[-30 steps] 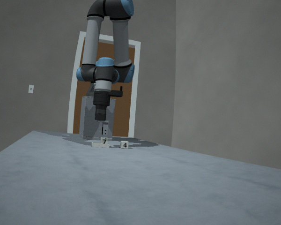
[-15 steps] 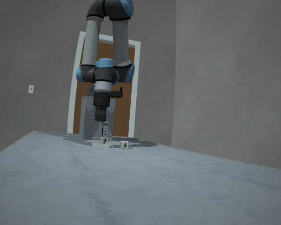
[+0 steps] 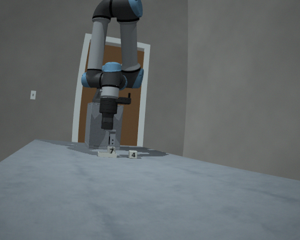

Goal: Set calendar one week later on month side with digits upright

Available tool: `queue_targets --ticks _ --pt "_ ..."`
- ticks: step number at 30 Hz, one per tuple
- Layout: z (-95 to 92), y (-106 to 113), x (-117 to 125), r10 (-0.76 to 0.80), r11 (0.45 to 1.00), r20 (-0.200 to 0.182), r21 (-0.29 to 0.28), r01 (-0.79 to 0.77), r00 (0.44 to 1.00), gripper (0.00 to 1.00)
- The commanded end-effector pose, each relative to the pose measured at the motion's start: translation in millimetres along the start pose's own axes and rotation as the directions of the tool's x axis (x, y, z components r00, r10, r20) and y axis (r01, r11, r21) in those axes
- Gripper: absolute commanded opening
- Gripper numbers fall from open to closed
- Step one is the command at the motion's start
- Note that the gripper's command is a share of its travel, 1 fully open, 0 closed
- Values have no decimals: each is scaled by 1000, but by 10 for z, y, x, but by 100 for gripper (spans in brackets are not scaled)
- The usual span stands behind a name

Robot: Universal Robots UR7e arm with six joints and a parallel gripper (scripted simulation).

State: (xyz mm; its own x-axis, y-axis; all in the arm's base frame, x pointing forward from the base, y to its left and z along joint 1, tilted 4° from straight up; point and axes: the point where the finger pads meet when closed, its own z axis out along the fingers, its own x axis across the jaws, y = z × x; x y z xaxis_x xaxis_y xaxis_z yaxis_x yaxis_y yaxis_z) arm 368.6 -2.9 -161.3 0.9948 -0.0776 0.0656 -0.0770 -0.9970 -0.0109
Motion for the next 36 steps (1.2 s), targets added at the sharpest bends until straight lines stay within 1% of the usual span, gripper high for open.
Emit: queue_targets --ticks 1,17,25,36 --pt "-3 1 4 0 1000 -1 0 0 1000 90" --pt "0 1 4 0 1000 -1 0 0 1000 90" --pt "45 1 4 0 1000 -1 0 0 1000 90" --pt "231 1 4 0 1000 -1 0 0 1000 90"
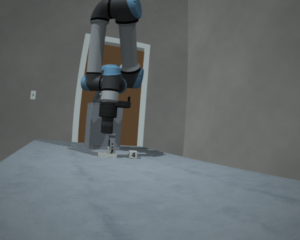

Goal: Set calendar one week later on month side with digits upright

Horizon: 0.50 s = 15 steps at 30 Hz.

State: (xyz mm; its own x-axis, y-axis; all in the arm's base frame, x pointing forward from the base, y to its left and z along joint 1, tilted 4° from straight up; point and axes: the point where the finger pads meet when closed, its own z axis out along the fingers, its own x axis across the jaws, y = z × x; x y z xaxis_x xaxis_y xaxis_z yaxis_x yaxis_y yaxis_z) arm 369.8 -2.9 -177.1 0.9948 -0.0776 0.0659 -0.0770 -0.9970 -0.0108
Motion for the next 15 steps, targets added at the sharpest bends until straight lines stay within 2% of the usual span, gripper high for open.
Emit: queue_targets --ticks 1,15 --pt "87 0 2 0 1000 -1 0 0 1000 90" --pt "137 0 2 0 1000 -1 0 0 1000 90"
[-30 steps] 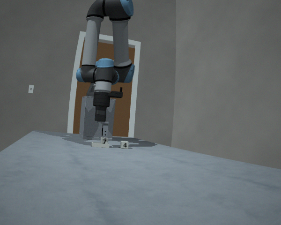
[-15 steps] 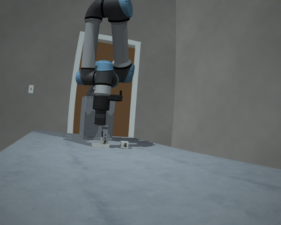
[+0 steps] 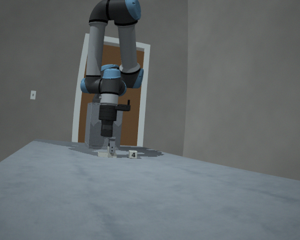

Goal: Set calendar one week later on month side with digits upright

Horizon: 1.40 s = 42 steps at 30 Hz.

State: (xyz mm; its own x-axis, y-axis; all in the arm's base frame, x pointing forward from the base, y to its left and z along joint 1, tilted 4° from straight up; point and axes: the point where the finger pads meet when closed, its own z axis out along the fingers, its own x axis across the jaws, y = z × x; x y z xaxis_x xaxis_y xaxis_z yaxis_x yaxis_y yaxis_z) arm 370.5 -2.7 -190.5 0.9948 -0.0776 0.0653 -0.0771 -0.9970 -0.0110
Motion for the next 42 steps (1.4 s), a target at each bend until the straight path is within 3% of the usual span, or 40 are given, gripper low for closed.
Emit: queue_targets --ticks 1,31,32,42 --pt "3 1 4 0 1000 -1 0 0 1000 90" --pt "3 1 4 0 1000 -1 0 0 1000 90" --pt "3 1 4 0 1000 -1 0 0 1000 60" --pt "3 1 4 0 1000 -1 0 0 1000 60"
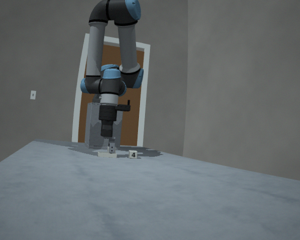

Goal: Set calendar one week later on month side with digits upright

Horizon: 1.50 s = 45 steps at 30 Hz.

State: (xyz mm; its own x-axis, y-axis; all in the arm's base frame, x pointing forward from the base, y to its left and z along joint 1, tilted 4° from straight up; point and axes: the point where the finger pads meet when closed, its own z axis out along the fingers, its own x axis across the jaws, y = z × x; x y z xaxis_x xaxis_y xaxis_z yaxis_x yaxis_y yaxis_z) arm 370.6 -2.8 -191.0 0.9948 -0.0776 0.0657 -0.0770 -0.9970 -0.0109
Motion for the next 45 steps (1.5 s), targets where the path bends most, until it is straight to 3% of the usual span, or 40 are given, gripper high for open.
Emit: queue_targets --ticks 1,34,45 --pt "-3 1 4 0 1000 -1 0 0 1000 60" --pt "-38 1 4 0 1000 -1 0 0 1000 60" --pt "-264 1 3 0 1000 -1 0 0 1000 60"
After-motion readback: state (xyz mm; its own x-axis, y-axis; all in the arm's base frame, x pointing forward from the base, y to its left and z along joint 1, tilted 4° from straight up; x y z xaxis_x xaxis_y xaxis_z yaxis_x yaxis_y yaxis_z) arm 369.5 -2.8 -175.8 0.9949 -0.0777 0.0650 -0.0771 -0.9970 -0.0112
